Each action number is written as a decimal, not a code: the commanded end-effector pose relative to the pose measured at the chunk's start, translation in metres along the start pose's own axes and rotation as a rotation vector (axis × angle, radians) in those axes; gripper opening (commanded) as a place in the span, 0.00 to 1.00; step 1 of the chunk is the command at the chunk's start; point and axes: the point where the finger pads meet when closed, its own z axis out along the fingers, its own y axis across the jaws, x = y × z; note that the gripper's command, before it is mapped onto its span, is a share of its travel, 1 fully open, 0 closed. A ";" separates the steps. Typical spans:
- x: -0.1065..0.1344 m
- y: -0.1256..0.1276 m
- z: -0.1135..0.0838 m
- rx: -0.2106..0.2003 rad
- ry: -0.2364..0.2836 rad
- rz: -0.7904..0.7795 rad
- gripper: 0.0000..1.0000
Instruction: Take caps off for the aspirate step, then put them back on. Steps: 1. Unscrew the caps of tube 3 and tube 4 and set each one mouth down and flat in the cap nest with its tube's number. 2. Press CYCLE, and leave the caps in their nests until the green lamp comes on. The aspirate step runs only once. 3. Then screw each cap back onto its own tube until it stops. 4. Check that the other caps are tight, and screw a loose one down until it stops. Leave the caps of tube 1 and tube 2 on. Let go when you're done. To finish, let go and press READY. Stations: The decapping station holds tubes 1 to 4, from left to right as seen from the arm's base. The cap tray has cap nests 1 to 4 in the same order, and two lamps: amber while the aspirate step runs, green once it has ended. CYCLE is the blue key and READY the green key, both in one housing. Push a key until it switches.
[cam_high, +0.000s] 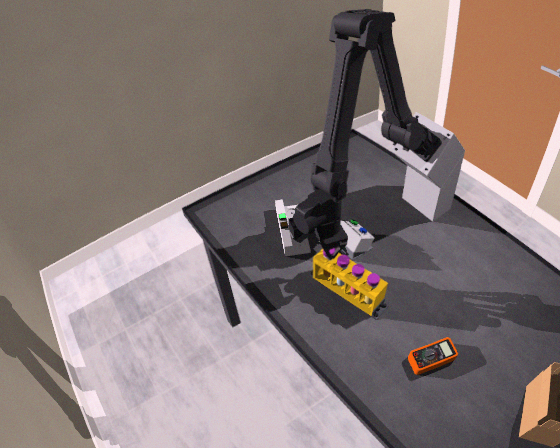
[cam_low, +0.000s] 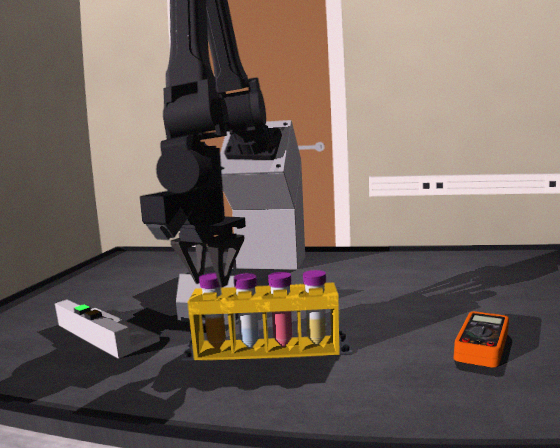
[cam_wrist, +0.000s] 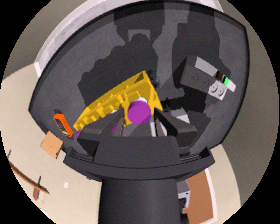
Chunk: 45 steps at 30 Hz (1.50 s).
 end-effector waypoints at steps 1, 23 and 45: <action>-0.007 0.003 -0.003 -0.006 -0.018 0.022 0.49; -0.006 0.006 -0.008 -0.010 -0.031 -0.553 0.49; -0.013 0.010 -0.008 0.003 -0.036 -1.352 0.49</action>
